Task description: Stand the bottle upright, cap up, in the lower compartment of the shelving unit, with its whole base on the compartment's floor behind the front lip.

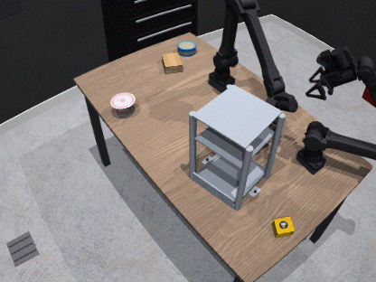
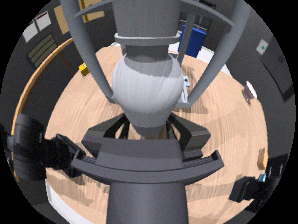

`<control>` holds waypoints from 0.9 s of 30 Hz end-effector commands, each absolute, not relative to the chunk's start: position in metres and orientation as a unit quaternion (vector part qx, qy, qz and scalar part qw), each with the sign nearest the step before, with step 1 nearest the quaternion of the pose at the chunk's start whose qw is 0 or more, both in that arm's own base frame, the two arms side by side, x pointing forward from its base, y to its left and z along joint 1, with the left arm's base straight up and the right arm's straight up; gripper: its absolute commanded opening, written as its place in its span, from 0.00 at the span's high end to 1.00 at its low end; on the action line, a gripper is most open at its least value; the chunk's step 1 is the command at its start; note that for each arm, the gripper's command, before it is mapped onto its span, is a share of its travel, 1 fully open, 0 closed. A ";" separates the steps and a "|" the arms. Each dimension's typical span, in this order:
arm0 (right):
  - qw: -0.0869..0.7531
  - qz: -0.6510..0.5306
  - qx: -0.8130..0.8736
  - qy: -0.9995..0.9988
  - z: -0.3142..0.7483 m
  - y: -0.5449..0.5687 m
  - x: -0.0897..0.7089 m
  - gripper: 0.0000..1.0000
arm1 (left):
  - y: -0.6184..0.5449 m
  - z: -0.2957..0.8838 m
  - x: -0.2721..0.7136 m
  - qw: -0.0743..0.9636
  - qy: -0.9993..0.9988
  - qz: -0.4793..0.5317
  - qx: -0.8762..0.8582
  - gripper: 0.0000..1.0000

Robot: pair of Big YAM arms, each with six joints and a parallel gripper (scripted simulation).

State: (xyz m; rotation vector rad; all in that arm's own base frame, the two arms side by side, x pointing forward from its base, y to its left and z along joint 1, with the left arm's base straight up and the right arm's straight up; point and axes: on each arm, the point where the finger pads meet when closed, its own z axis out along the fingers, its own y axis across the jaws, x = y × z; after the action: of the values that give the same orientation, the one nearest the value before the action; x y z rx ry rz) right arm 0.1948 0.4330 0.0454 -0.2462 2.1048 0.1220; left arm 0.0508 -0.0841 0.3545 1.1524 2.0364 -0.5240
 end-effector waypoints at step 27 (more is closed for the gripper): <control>0.504 0.090 -0.075 0.856 0.071 0.469 0.238 0.49 | -0.081 0.380 0.051 0.385 0.786 -0.218 0.432 0.00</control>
State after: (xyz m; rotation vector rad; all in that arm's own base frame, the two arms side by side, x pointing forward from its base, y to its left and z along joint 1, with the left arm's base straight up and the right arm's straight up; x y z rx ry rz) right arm 0.2236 0.4413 0.0459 -0.2255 2.1033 0.1543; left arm 0.0511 -0.0839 0.3545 1.1502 2.0372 -0.5224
